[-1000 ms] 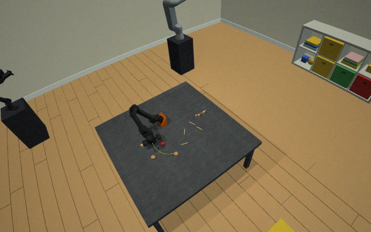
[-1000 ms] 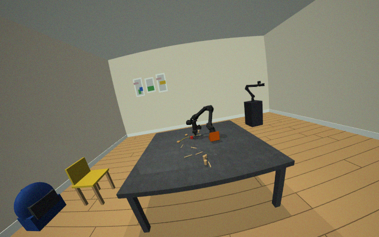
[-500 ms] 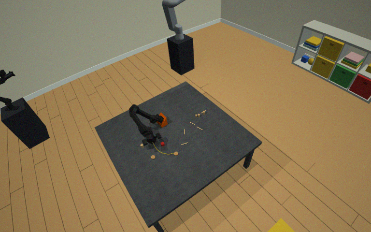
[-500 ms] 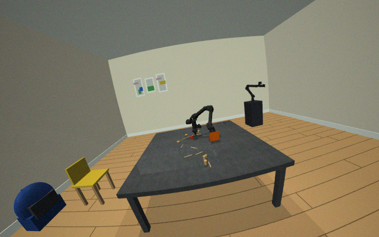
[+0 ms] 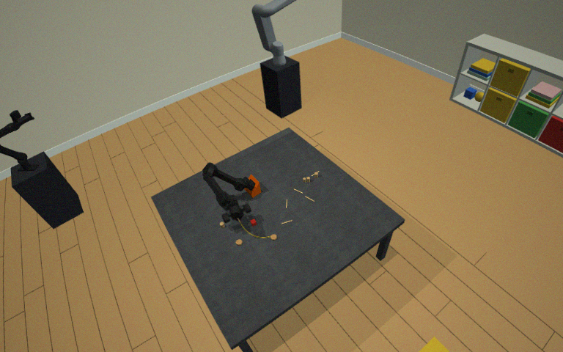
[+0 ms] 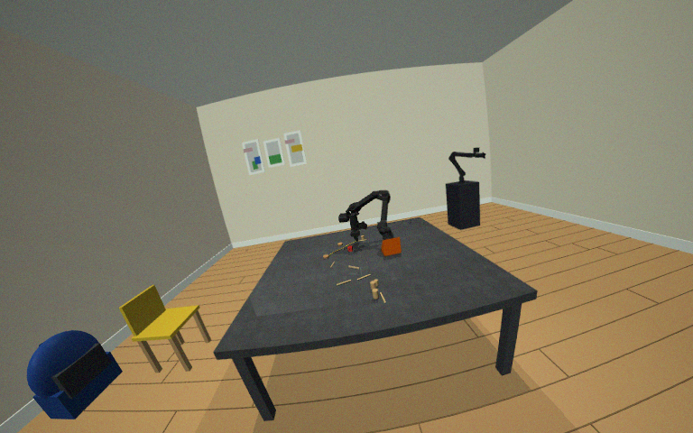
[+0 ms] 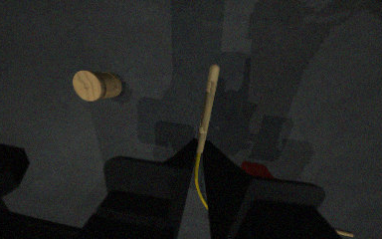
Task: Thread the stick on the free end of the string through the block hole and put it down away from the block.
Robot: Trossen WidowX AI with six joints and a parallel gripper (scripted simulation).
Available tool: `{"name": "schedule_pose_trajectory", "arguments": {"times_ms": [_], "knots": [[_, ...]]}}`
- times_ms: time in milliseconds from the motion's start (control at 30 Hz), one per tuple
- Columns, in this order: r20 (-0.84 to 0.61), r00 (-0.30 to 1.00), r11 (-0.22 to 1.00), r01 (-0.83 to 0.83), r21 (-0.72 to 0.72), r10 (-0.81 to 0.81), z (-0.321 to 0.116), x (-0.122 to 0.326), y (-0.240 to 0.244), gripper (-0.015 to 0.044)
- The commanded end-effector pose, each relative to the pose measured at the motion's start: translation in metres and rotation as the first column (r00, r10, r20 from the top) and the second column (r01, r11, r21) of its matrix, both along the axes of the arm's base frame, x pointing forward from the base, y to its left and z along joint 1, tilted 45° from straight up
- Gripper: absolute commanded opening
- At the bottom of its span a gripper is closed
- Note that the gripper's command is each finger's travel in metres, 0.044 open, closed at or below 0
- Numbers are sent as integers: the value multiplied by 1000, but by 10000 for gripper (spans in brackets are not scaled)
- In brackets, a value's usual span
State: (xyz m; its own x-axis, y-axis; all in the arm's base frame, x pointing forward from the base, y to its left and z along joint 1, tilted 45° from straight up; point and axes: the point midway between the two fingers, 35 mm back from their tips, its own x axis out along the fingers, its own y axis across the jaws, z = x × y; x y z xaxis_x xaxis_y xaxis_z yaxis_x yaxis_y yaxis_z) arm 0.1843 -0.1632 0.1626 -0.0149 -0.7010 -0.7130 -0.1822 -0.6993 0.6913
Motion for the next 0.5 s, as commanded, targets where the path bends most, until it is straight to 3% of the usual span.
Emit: {"name": "schedule_pose_trajectory", "arguments": {"times_ms": [0, 467], "knots": [[12, 1000, 1000, 3, -6, -3, 7, 1, 3, 0], [11, 1000, 1000, 2, -9, -2, 21, 0, 16, 0]]}}
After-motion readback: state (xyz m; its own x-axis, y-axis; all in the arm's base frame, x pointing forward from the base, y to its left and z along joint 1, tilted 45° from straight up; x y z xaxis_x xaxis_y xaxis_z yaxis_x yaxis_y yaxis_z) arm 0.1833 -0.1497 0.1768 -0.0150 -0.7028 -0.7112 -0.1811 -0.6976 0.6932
